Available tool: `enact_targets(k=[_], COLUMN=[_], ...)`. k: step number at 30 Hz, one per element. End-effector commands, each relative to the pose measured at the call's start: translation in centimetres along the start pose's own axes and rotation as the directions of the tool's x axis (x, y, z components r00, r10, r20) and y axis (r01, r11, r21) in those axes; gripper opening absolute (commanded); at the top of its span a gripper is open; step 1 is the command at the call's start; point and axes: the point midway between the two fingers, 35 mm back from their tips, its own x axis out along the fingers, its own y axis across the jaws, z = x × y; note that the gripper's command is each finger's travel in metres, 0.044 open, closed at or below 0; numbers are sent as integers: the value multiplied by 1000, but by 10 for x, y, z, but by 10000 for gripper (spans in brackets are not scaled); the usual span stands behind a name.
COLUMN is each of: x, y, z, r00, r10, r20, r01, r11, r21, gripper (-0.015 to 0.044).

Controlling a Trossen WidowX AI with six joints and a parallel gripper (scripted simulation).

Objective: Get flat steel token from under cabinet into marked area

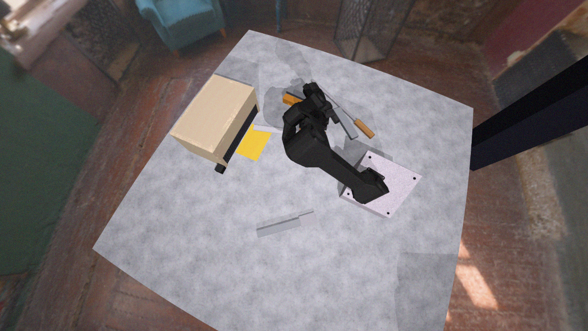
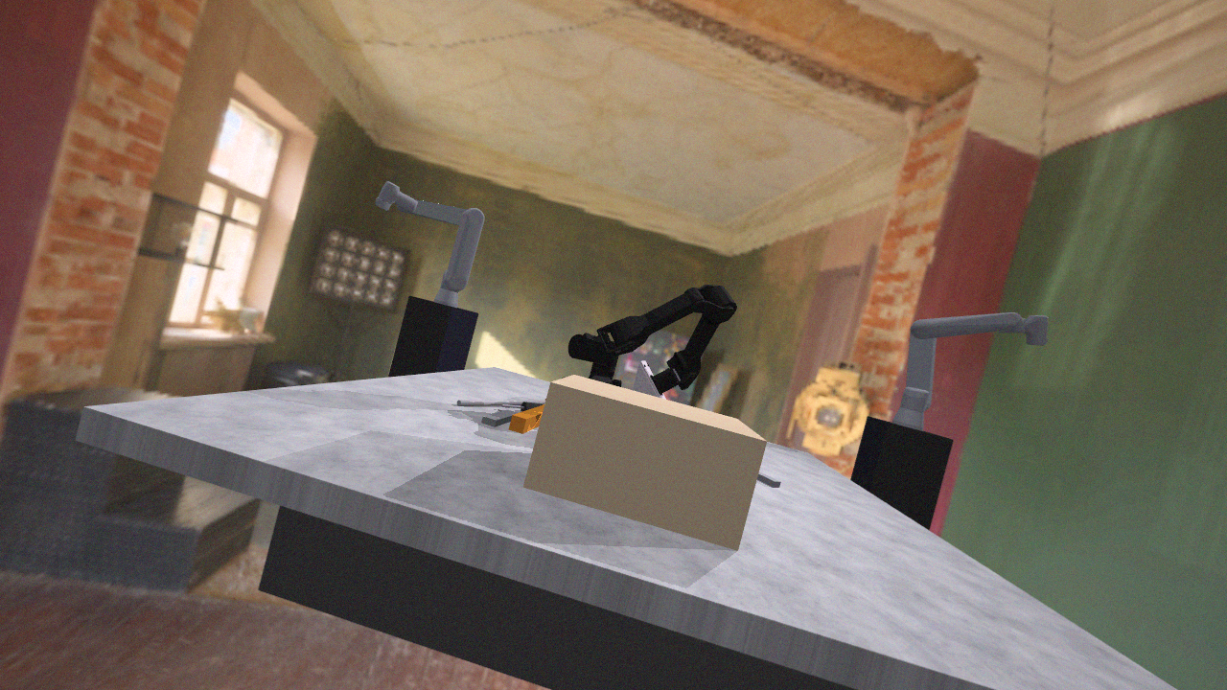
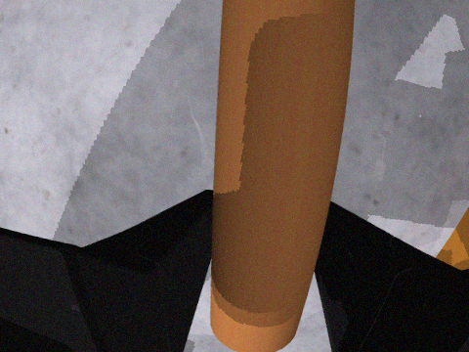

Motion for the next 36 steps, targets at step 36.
enact_targets(k=[36], x=[-2], y=[0], z=[-3], r00=[1000], r10=[2], r20=[-2], r01=[-1], r11=[953], r21=[304], gripper=[0])
